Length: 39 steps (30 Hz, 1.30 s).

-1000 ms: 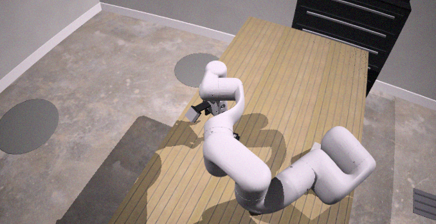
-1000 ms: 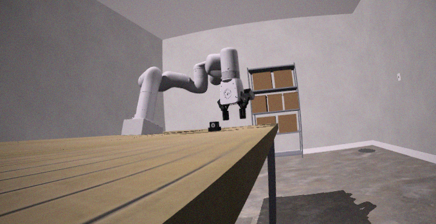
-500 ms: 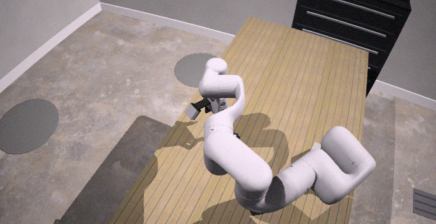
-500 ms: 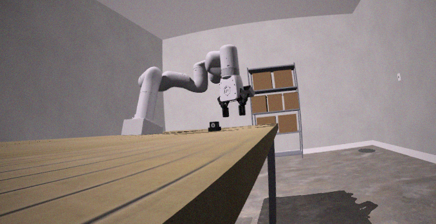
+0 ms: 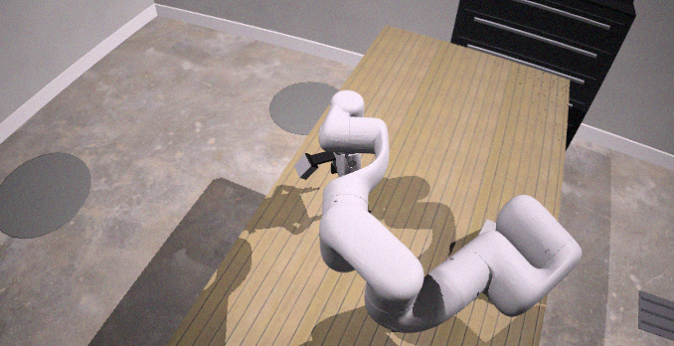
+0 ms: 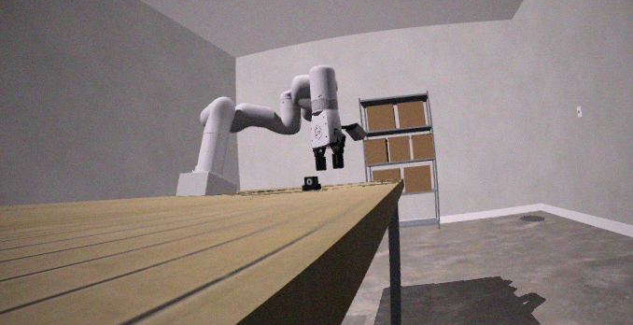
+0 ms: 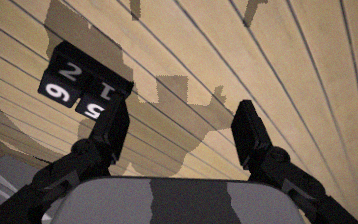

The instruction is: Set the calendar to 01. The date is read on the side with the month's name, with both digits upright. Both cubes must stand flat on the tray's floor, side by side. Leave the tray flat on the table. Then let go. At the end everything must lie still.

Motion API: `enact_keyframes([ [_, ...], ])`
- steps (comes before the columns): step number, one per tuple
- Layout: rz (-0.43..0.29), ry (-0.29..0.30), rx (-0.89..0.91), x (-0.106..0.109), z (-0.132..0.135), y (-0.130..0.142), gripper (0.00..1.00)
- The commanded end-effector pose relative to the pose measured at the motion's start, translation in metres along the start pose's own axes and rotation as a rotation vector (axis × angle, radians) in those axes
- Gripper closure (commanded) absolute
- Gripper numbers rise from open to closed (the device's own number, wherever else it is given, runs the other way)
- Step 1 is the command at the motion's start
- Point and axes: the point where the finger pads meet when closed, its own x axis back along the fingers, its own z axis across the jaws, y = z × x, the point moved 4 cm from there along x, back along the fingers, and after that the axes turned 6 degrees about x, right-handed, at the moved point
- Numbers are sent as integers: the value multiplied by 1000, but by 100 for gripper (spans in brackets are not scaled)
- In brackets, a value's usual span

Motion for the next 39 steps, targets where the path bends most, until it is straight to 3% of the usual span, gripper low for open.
enact_keyframes([
  [1,2,4,-78,2,-1,2,0],
  [6,2,4,-250,2,-2,4,0],
  [8,2,4,-256,2,-12,19,0],
  [16,2,4,-279,2,-16,25,0],
  [22,3,4,-498,2,-18,29,0],
  [25,3,4,-518,2,-27,43,0],
  [33,3,4,-541,2,-32,50,0],
  [39,3,3,-759,2,-34,53,0],
])
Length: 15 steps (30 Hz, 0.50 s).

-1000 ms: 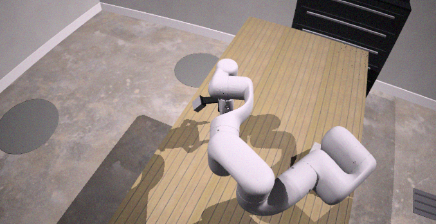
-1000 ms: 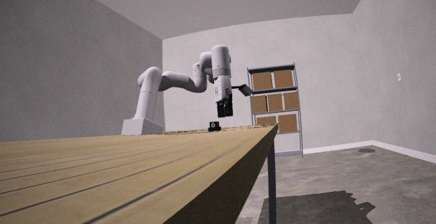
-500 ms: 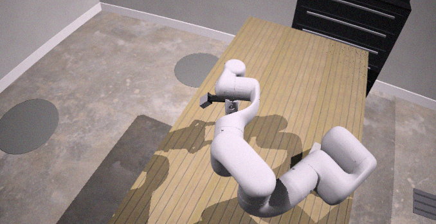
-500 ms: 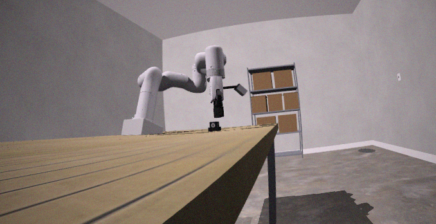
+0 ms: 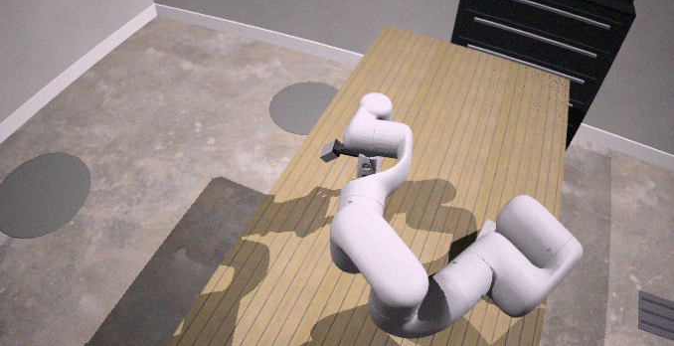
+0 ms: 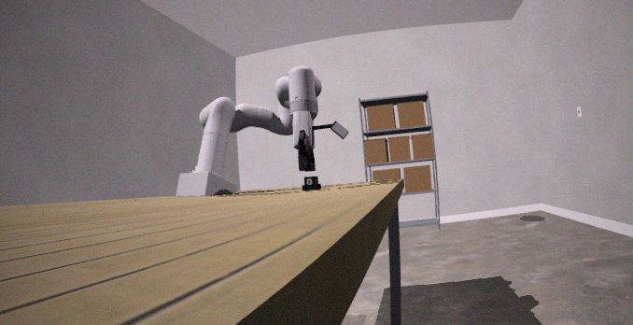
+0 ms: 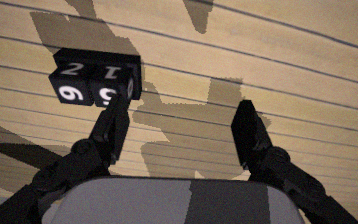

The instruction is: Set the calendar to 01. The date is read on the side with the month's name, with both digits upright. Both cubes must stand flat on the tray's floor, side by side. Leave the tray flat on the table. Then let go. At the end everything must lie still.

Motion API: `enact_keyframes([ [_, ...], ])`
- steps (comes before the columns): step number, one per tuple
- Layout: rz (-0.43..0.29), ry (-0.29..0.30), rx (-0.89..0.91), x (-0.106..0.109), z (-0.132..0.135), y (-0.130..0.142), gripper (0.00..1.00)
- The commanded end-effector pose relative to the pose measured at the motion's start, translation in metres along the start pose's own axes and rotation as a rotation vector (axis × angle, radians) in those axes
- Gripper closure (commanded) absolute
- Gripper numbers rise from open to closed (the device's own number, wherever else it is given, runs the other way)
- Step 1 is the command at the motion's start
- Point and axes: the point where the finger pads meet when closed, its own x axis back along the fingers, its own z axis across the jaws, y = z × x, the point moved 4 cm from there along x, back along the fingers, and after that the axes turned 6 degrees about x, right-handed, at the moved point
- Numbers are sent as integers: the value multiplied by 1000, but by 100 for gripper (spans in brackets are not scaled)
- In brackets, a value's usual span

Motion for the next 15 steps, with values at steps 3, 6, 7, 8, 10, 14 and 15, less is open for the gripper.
enact_keyframes([
  [3,2,3,-168,1,1,19,0],
  [6,2,3,-168,1,1,24,0],
  [7,2,3,-168,1,1,27,0],
  [8,2,3,-168,1,1,27,0],
  [10,2,3,-175,1,1,27,0],
  [14,2,3,-288,1,2,30,0],
  [15,2,3,-331,1,2,30,0],
])
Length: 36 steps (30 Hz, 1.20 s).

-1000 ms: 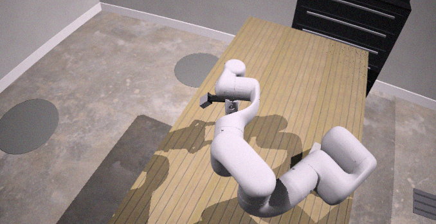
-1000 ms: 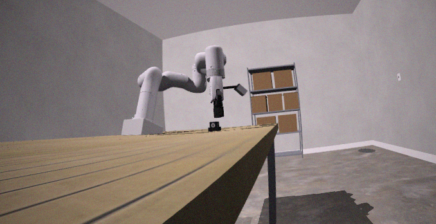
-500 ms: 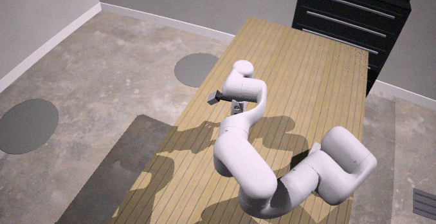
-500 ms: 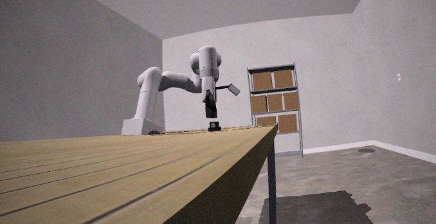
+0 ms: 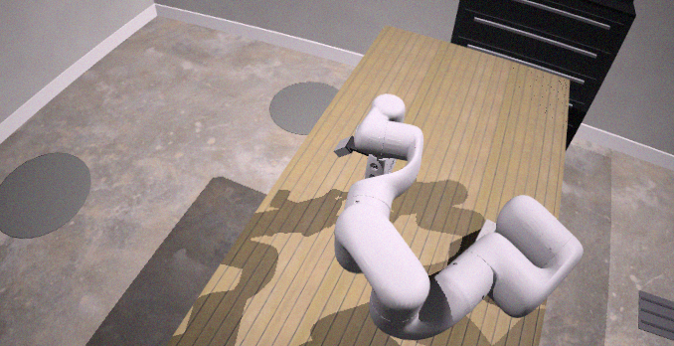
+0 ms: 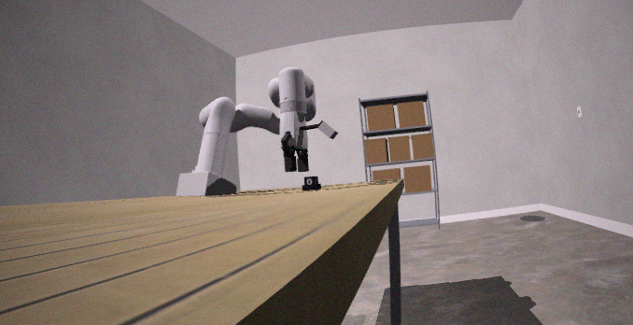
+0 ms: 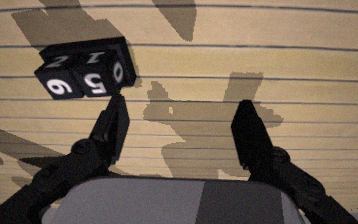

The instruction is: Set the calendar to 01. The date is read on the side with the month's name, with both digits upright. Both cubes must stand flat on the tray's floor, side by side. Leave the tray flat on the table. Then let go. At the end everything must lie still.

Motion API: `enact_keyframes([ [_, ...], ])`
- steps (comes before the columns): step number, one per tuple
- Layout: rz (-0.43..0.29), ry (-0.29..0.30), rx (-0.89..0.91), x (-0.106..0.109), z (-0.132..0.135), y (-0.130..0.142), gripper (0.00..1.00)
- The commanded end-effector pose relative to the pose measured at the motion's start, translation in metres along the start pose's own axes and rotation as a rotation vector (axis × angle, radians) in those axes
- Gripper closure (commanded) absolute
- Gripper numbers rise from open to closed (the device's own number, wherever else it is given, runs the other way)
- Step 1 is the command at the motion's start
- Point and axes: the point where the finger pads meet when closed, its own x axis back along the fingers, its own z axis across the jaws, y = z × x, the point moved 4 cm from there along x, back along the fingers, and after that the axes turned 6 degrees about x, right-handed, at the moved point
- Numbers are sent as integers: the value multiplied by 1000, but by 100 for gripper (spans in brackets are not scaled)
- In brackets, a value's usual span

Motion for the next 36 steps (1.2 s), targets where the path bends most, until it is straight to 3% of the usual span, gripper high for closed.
enact_keyframes([
  [1,3,2,-163,1,1,3,0],
  [13,3,2,-241,1,7,28,0],
  [21,3,1,-481,1,10,37,0],
  [26,3,1,-481,1,14,56,0],
  [36,3,1,-481,-13,15,56,0],
])
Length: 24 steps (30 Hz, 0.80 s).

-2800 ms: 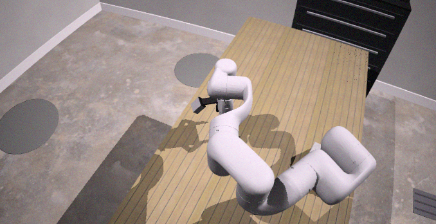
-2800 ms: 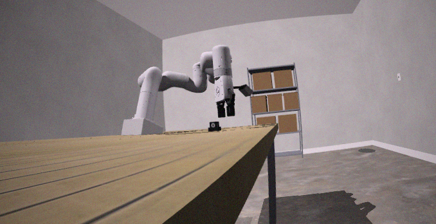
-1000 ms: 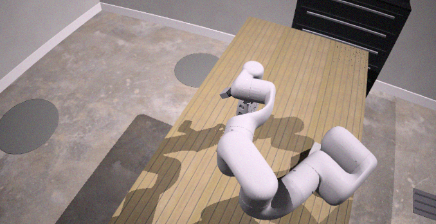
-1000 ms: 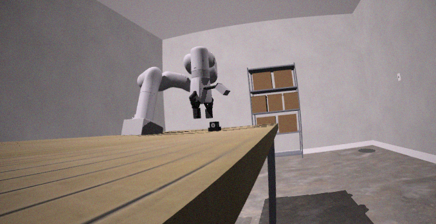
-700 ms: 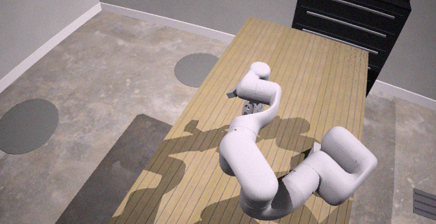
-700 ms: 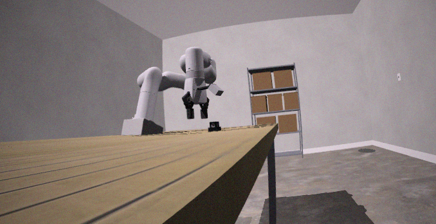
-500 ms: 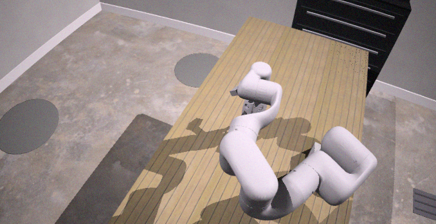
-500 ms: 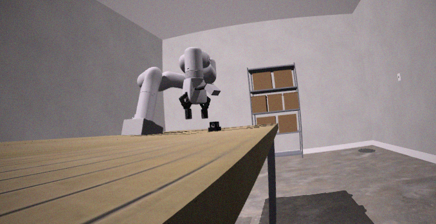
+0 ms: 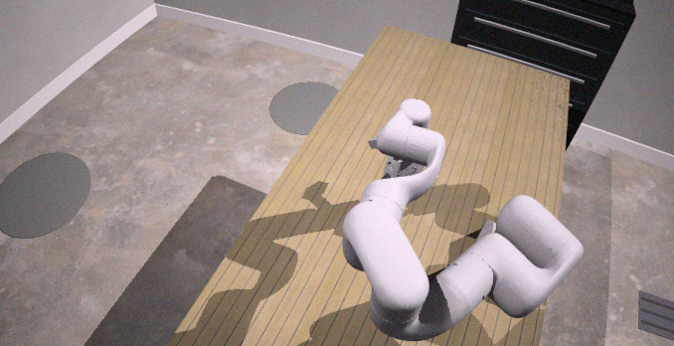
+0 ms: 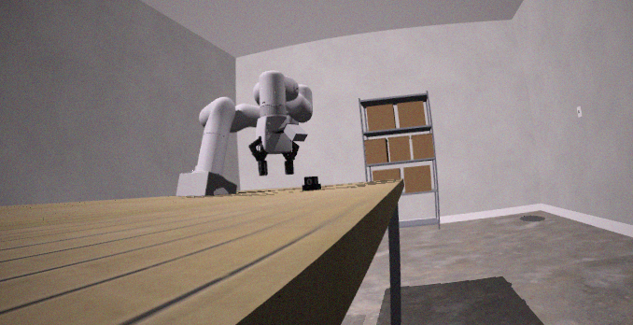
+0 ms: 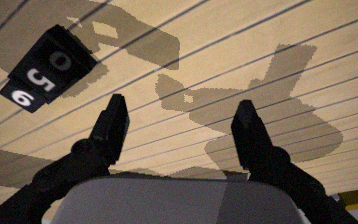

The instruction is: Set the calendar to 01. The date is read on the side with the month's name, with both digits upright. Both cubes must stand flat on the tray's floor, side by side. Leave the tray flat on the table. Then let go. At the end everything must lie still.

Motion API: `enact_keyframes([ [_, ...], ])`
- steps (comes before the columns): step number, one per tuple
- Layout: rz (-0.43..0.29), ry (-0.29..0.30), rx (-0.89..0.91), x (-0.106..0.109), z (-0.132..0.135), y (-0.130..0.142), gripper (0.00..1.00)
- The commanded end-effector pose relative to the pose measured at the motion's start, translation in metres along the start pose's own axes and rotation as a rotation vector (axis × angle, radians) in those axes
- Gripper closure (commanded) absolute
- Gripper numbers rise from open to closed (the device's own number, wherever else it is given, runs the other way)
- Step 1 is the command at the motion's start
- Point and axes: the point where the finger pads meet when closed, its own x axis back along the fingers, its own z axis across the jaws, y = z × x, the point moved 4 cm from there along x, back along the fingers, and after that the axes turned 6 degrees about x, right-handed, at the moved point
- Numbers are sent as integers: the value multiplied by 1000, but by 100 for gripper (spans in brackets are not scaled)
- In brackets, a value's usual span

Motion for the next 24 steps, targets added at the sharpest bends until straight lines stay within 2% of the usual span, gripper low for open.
enact_keyframes([
  [1,3,0,-1,-11,0,0,0],
  [9,3,0,-1,-22,0,0,0],
  [24,3,0,-1,-22,0,0,0],
])
